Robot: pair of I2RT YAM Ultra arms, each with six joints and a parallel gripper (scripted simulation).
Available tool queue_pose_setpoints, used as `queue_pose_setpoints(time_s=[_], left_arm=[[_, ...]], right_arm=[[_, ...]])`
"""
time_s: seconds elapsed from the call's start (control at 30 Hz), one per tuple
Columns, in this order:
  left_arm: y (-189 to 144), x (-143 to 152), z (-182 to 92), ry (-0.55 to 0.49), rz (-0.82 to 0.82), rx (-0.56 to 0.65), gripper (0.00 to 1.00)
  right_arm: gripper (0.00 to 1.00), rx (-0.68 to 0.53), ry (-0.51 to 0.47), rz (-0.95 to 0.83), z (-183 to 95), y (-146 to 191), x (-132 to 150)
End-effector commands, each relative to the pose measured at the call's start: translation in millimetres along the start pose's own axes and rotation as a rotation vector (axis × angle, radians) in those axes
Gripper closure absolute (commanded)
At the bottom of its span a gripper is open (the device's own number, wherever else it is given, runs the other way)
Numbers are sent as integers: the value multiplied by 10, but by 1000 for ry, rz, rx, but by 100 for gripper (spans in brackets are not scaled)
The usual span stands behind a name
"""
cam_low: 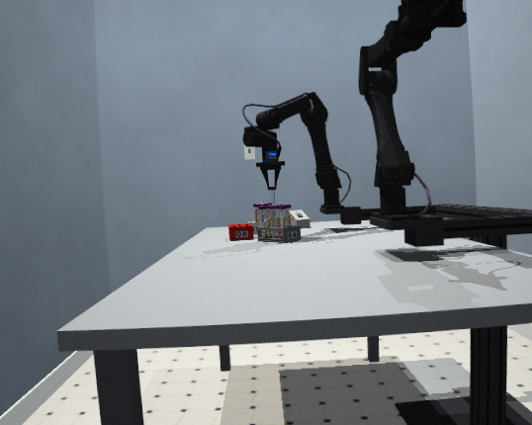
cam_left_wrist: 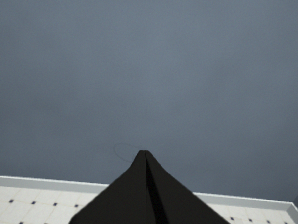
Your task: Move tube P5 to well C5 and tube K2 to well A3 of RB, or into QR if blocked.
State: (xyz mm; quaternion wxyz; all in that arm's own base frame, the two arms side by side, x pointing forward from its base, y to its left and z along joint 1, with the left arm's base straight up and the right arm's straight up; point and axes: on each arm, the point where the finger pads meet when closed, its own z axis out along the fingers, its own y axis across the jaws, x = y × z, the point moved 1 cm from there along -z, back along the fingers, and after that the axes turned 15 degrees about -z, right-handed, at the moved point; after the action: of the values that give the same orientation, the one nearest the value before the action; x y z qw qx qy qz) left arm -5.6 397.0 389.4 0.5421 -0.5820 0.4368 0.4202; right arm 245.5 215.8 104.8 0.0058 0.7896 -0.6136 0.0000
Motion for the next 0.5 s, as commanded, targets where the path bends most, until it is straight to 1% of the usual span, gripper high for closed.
queue_pose_setpoints(time_s=[0.0, 0.17, 0.33, 0.37, 0.47], left_arm=[[-52, -254, -107, -57, 6, 15, 100], [-52, -254, -107, -57, 6, 15, 100], [-52, -254, -107, -57, 6, 15, 100], [-52, -254, -107, -57, 6, 15, 100], [-52, -254, -107, -57, 6, 15, 100]], right_arm=[[100, 30, -22, -2, -58, -27, -35], [100, 11, -12, -2, 20, 5, -15], [100, 14, -14, -1, 19, 5, -11], [100, 36, -25, -1, -42, -61, -44], [100, 17, -15, -1, 29, -36, -29]])
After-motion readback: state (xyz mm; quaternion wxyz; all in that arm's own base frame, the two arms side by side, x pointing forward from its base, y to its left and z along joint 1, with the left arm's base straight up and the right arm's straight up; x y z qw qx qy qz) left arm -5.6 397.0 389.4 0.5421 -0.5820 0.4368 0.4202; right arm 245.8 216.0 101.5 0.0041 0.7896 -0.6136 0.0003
